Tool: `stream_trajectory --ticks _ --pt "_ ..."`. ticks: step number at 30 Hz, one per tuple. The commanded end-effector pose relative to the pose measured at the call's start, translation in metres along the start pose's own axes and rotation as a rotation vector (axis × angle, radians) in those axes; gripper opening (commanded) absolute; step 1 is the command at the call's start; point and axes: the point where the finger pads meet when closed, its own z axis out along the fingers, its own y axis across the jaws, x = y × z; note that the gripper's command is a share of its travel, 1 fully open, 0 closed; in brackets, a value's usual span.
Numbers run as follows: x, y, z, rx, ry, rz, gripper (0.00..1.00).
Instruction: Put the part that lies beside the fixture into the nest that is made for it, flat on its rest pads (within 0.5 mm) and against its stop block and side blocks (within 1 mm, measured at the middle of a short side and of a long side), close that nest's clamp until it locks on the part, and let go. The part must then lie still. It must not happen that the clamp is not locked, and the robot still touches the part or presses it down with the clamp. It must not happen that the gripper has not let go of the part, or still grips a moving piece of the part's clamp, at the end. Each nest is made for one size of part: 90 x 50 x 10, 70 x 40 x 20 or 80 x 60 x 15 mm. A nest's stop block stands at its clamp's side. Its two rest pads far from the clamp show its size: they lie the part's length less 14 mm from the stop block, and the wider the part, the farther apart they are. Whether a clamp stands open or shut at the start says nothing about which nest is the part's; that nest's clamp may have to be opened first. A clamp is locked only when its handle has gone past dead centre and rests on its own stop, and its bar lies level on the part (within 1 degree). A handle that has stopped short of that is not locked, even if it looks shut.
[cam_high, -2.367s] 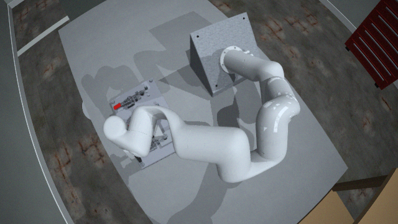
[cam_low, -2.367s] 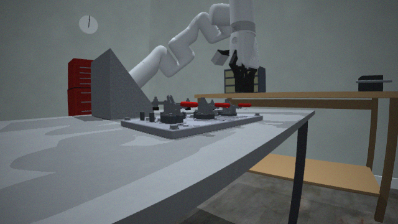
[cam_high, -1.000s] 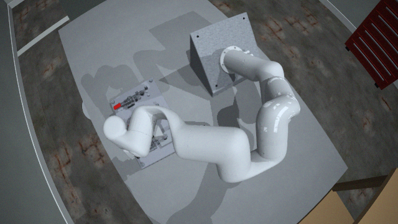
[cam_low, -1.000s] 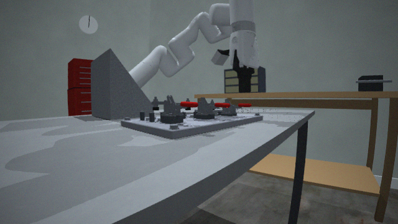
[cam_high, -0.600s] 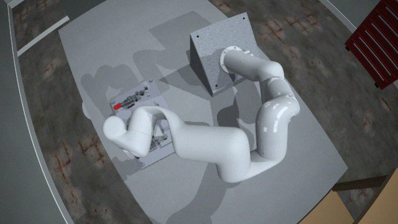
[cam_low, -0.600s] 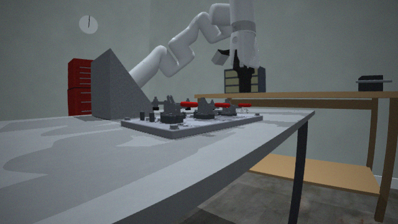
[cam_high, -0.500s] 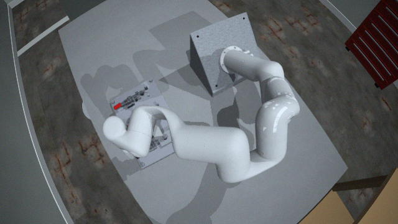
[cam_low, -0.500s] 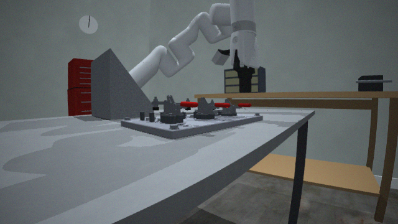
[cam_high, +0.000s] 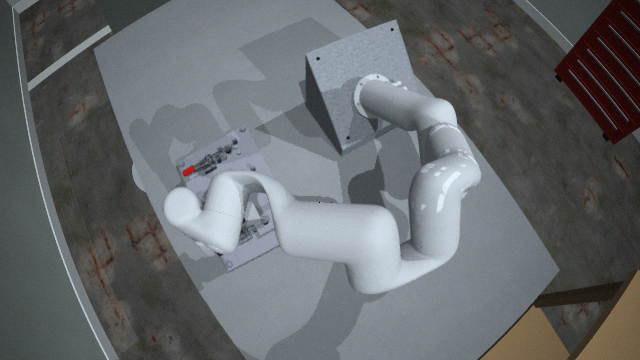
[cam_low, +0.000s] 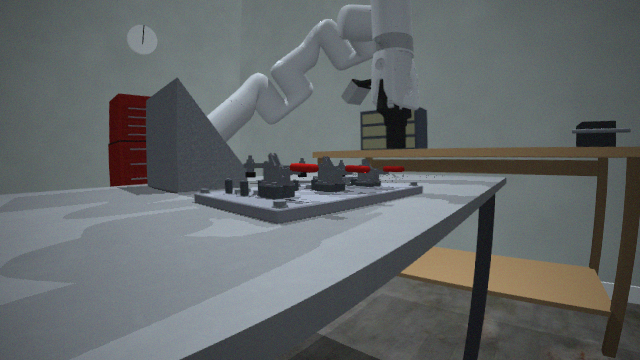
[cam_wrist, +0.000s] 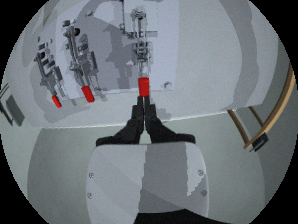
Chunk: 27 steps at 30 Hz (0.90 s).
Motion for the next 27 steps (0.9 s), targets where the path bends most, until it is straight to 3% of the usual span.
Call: stream_trajectory --ticks 1,27 --pt "-0.001 0.000 -0.001 0.001 -0.004 -0.001 0.00" --pt "-0.001 0.000 0.014 0.001 -0.004 -0.001 0.00"
